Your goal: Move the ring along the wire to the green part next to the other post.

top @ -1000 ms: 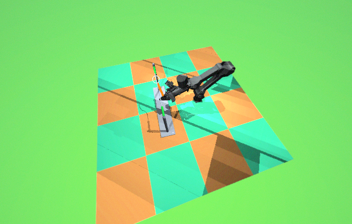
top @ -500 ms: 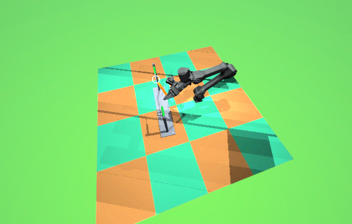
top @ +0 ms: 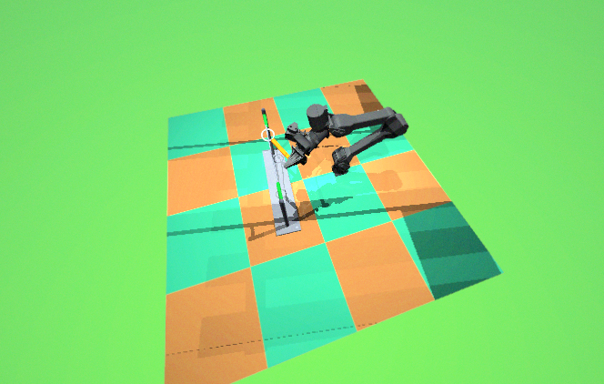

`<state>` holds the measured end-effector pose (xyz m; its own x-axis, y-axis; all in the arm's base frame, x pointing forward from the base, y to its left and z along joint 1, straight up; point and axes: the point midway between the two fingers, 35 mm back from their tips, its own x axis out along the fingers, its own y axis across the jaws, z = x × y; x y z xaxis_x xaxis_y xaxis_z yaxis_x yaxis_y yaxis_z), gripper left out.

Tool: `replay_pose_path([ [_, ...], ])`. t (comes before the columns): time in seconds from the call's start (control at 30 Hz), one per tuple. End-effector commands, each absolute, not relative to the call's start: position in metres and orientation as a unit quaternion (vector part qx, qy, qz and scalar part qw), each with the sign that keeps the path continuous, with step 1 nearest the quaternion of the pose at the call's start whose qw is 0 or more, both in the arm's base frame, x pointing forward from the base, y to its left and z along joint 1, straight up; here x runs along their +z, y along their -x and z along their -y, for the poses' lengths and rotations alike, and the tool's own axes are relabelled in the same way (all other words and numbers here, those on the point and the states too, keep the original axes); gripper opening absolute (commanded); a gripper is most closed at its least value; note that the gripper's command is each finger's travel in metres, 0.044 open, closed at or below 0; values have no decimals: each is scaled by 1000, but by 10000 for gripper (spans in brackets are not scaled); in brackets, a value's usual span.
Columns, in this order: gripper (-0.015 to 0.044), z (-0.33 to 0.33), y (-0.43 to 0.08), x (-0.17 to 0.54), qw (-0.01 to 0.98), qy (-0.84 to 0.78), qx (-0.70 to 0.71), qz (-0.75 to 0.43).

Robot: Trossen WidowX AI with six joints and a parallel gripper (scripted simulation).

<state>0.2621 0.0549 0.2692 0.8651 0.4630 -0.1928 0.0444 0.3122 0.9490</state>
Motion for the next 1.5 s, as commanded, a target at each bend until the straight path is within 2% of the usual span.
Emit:
replay_pose_path([
  [0.0, -150, -58, -261, 282, 765, -589, 145, -217],
  [0.73, -150, -61, -261, 310, 727, -635, 154, -211],
  [1.47, -150, -60, -261, 310, 772, -578, 123, -232],
])
